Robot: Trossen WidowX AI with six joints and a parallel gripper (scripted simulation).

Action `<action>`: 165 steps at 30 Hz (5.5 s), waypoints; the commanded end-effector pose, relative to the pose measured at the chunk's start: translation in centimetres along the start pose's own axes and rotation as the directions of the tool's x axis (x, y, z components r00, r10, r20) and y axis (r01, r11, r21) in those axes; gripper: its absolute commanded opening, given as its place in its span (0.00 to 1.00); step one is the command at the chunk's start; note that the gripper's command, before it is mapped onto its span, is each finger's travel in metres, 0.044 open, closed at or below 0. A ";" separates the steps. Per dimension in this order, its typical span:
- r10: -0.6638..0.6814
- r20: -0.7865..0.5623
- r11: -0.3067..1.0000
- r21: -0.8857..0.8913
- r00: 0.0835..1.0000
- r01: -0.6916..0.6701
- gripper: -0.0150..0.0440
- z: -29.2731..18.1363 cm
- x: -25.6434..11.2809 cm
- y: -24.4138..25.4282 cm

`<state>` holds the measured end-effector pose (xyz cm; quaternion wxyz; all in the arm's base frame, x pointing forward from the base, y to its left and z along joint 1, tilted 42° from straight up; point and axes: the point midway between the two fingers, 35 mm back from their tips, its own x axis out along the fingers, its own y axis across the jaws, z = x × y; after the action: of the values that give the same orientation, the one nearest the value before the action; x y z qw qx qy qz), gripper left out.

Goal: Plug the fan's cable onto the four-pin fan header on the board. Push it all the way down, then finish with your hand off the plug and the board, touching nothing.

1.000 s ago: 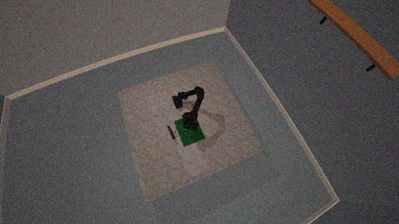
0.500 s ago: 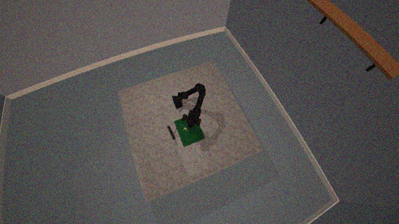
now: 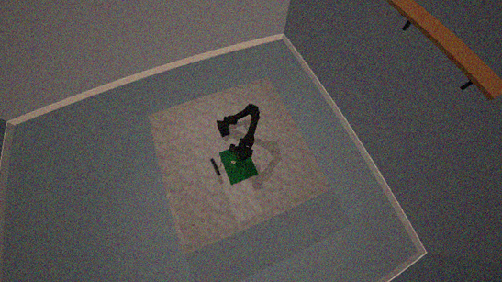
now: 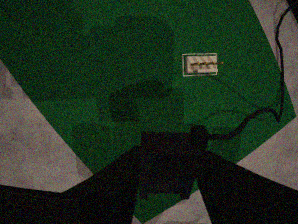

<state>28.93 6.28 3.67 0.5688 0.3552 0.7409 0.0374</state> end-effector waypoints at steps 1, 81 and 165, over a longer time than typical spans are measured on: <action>-0.038 0.022 0.999 -0.002 0.999 0.038 0.25 -0.3 0.5 -0.3; -0.191 0.830 0.975 0.099 0.525 0.198 0.25 -1.1 3.7 -0.1; -0.011 0.969 0.996 0.033 0.248 -0.086 0.25 -3.6 2.9 0.9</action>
<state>25.90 9.76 3.18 0.8877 0.3441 0.2300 -0.2019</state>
